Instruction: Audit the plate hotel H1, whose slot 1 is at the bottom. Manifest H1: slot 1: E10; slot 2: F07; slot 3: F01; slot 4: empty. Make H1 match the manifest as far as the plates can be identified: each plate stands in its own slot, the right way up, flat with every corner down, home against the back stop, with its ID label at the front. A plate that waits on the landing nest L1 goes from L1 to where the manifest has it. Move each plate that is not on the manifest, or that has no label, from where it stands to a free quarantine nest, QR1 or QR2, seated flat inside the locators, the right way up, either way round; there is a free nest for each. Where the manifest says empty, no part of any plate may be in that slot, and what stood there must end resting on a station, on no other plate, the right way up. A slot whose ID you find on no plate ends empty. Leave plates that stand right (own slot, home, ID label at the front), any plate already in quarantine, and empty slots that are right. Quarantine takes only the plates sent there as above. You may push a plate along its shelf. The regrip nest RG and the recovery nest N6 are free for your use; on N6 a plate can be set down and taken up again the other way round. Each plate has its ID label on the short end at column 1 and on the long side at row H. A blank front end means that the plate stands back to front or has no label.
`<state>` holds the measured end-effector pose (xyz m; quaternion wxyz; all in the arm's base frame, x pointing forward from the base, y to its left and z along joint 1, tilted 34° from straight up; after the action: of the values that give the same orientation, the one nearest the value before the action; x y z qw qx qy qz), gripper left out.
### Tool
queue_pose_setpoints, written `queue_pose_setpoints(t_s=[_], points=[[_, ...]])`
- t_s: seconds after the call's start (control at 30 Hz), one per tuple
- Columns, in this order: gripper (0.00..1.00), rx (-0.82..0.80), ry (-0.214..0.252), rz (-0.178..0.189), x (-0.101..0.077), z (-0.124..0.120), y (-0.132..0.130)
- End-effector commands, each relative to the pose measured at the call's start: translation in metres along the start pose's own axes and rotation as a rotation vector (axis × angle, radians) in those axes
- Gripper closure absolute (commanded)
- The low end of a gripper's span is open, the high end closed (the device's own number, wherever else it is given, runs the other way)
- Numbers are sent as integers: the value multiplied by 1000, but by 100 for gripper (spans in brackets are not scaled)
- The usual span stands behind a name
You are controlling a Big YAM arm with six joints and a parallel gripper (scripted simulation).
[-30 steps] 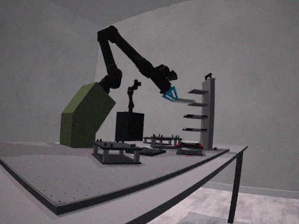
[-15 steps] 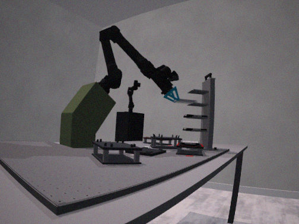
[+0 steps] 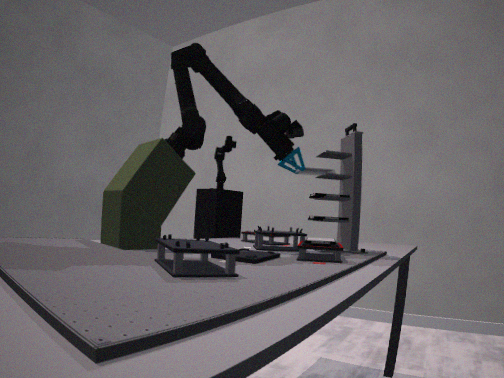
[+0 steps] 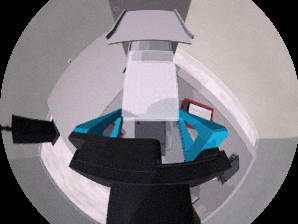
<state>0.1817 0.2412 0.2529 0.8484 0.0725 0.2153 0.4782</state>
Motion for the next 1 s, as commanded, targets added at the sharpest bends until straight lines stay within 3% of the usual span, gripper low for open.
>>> queue_pose_setpoints(t_s=[0.0, 0.97], points=[[14, -24, -71, 22, 7, 30, 9], [14, -11, -50, 11, 5, 19, 5]])
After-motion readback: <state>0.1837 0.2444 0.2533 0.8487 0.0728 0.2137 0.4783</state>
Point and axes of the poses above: the point where the finger pads meet when closed, its own x axis out along the fingers, its own y axis across the jaws, z = x × y, the point moved 10 cm from there along -x, back along the fingers, and after that the axes turned 2 degrees about -x, right-handed, at the moved point
